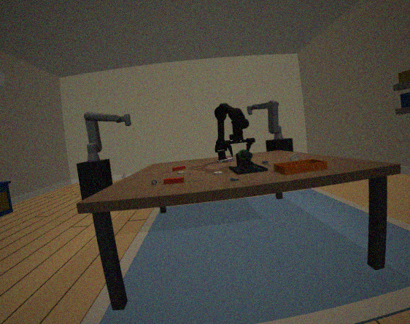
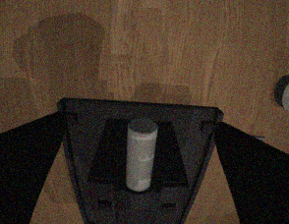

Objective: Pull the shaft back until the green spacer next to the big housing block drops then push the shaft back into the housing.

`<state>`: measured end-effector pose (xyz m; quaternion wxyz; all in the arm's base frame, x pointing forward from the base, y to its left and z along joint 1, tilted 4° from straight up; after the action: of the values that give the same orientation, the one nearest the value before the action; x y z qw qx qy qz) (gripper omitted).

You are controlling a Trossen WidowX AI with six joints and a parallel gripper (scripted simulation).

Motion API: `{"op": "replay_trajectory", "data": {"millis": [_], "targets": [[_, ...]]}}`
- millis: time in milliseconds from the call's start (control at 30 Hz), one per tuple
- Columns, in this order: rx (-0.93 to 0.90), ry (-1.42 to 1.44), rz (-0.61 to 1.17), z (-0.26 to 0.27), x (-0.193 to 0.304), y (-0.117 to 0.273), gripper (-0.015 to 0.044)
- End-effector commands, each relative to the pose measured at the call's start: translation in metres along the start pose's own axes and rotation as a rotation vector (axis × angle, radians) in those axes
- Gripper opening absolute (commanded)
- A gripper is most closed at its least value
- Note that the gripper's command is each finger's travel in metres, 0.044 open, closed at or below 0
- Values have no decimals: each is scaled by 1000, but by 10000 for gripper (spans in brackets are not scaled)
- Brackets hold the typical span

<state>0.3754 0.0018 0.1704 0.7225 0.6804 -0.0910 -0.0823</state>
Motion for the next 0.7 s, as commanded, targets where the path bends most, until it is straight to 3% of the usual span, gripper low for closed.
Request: {"op": "replay_trajectory", "data": {"millis": [0, 667], "targets": [[4, 5, -1, 0, 0, -1, 440], [3, 5, -1, 0, 0, -19, 440]]}}
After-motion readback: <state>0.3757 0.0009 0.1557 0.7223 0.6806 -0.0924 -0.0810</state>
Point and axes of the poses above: the point midway between the two fingers, 35 mm back from their tips, its own y axis back along the fingers, its own z axis across the jaws, x = y × z, the point moved 9 cm from there along y, back along the fingers, and after that the axes turned 4 degrees about -y, right-handed, at the moved point
